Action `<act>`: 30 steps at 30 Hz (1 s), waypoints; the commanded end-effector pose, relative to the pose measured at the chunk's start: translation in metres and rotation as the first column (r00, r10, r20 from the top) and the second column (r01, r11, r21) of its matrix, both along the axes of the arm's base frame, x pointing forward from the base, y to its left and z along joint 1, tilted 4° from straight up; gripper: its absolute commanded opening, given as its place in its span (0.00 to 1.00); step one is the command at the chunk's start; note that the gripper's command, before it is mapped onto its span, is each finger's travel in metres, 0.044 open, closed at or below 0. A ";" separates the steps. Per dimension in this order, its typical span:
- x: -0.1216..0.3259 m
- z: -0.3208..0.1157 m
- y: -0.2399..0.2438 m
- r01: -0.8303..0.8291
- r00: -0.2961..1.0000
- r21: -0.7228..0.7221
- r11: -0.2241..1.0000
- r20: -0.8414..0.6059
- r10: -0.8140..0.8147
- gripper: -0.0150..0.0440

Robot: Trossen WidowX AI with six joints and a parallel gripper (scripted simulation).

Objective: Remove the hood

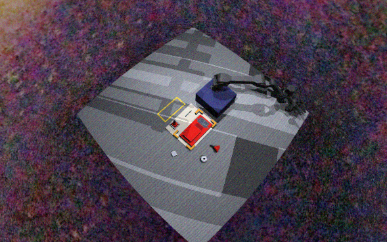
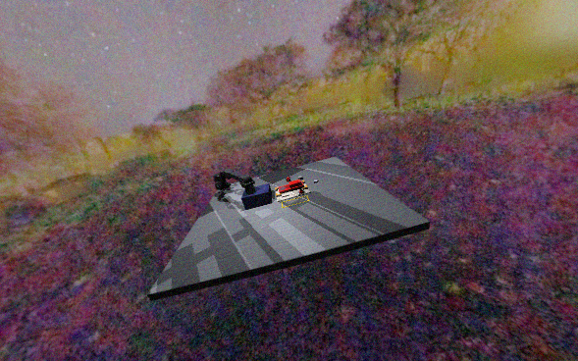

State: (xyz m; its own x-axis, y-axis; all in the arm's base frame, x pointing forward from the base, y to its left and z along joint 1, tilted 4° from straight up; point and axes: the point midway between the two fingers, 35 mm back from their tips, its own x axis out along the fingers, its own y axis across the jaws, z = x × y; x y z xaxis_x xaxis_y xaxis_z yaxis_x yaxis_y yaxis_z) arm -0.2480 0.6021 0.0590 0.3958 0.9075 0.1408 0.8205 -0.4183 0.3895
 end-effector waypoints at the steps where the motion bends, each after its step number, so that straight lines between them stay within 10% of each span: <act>1: 0.002 0.000 0.001 0.002 1.000 -0.003 1.000 0.005 -0.002 1.00; 30: 0.292 0.012 0.056 0.397 0.793 -0.499 0.770 0.609 -0.015 1.00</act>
State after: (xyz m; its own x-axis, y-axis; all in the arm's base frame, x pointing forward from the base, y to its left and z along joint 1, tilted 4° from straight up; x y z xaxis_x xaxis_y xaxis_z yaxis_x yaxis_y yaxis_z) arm 0.0146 0.6610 0.0711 0.5941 0.7995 -0.0885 0.3535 -0.1607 0.9215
